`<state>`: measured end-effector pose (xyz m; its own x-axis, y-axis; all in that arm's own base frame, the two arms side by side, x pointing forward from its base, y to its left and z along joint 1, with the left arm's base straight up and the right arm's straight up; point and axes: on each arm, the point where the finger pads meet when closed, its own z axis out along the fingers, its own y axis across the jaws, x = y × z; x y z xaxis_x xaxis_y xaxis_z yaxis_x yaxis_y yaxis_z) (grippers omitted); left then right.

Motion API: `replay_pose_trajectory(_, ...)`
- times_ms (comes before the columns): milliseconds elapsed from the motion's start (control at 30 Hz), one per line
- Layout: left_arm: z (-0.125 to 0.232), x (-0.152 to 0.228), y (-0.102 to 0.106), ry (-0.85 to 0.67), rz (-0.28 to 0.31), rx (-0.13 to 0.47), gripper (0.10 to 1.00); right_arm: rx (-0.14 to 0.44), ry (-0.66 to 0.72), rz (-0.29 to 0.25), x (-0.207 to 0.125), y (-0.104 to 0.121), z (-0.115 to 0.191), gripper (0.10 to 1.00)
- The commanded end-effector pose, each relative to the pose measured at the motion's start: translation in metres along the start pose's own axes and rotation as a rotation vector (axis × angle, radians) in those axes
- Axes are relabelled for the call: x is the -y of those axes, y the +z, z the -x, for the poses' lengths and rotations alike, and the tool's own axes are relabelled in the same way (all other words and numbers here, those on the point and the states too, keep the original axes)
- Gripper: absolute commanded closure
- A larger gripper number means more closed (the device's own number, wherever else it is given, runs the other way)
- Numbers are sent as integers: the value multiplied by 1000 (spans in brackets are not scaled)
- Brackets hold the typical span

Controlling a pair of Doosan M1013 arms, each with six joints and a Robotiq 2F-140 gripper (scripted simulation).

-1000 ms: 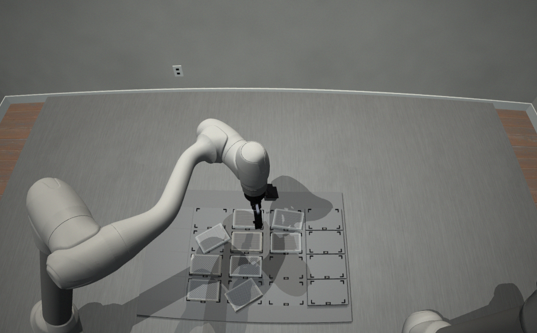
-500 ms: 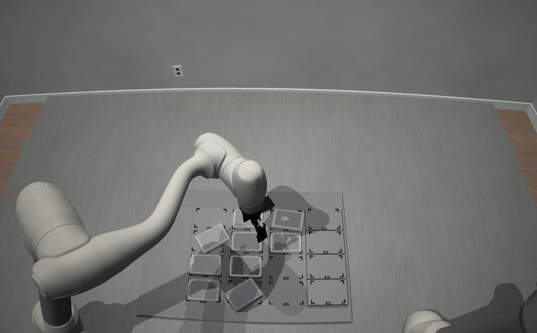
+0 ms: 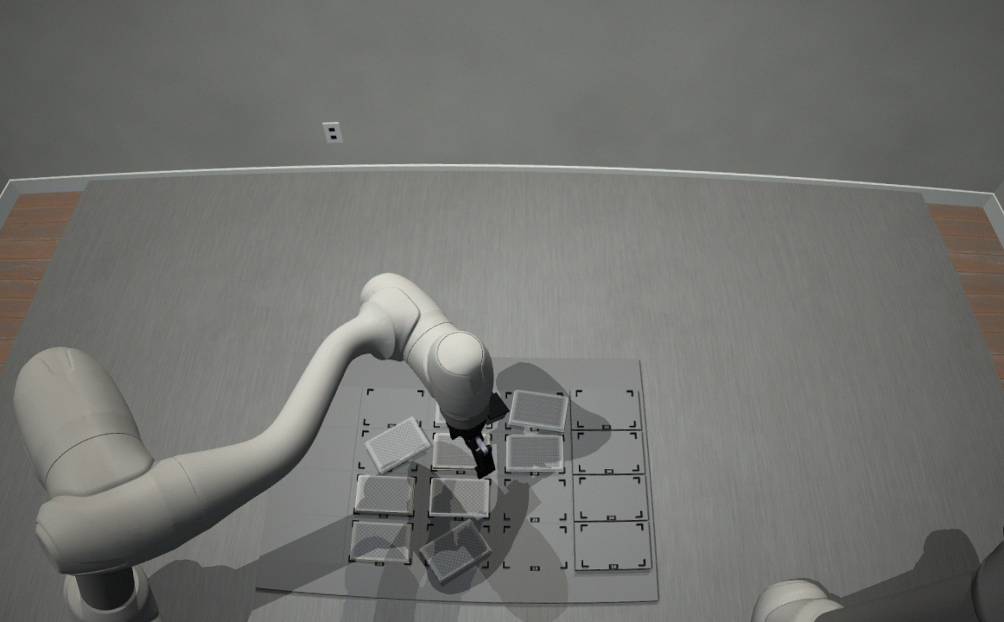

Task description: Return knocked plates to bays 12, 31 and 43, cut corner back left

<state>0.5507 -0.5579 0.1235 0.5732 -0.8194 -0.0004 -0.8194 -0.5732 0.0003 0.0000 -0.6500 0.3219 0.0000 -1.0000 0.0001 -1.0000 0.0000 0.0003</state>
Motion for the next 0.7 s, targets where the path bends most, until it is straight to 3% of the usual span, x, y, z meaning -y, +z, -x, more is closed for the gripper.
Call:
replay_pose_trajectory(0, 4, -4, 0, 0, -1, -2, 400, -1, 0, 0, 0, -1, 0, 98)
replay_pose_trajectory(667, 49, -53, 16, 0, -1, -2, 400, -1, 0, 0, 0, -1, 0, 98)
